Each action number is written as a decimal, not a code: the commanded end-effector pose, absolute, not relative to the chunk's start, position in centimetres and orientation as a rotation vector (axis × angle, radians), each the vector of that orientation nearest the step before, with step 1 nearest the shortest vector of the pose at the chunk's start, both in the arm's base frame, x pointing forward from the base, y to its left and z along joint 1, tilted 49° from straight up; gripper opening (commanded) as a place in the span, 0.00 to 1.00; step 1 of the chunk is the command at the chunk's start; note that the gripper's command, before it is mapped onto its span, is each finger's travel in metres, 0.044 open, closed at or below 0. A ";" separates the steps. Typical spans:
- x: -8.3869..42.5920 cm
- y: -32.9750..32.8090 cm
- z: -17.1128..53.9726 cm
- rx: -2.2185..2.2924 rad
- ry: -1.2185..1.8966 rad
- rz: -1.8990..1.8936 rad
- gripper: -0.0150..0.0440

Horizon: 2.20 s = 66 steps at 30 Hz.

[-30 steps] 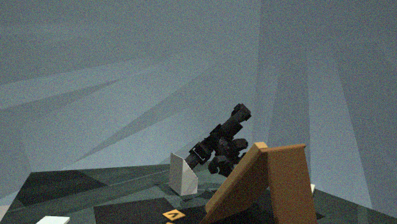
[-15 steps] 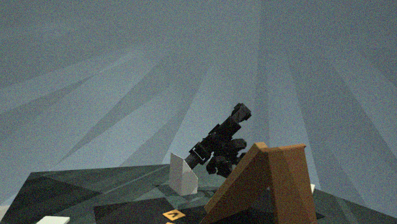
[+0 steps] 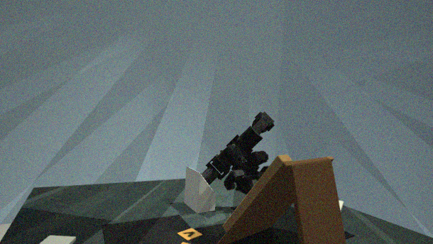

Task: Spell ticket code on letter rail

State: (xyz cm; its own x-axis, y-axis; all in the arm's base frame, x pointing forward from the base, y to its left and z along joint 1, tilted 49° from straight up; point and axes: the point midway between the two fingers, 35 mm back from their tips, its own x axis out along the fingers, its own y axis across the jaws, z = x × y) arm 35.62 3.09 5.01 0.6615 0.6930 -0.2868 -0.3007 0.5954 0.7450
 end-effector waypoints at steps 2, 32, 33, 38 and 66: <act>35.4 2.8 5.1 0.713 0.604 0.623 0.74; 33.7 1.0 5.5 0.712 0.605 0.623 0.75; 33.7 0.9 5.5 0.712 0.605 0.623 0.75; 33.5 0.7 5.6 0.712 0.605 0.623 0.75; 32.7 -0.1 5.9 0.719 0.612 0.617 0.62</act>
